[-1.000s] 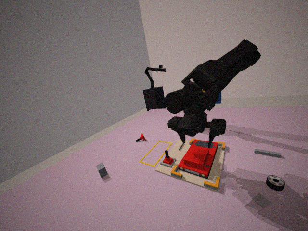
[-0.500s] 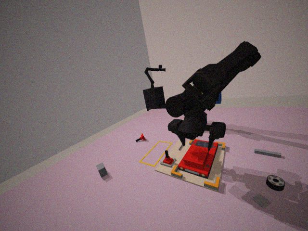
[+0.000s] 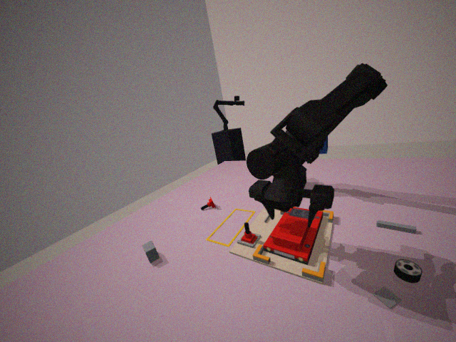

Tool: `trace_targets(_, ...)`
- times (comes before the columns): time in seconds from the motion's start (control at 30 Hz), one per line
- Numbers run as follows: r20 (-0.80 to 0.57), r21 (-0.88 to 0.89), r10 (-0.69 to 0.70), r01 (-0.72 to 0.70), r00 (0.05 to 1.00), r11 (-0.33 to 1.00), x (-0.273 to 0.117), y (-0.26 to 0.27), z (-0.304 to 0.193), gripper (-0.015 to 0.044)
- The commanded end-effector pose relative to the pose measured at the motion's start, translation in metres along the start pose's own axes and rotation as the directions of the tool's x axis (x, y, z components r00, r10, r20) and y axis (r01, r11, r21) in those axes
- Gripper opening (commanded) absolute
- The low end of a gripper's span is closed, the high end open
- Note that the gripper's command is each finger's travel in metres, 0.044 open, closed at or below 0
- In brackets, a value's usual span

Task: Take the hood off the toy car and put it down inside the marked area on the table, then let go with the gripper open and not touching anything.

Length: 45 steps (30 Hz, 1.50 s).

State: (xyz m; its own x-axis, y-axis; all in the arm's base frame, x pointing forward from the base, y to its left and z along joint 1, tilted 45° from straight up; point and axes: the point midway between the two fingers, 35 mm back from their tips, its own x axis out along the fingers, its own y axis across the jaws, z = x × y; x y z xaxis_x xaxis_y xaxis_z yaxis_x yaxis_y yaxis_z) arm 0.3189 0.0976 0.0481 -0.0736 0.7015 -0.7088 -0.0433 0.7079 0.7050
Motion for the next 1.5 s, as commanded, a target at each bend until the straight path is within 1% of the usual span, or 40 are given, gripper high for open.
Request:
trace_targets(0.0, -0.008, 0.007, 0.006, -0.006, 1.0, 1.0, 0.006, 0.0, -0.003, 0.044)
trace_targets(1.47, -0.008, 0.007, 0.007, -0.007, 1.0, 1.0, 0.027, 0.001, -0.003, 0.044)
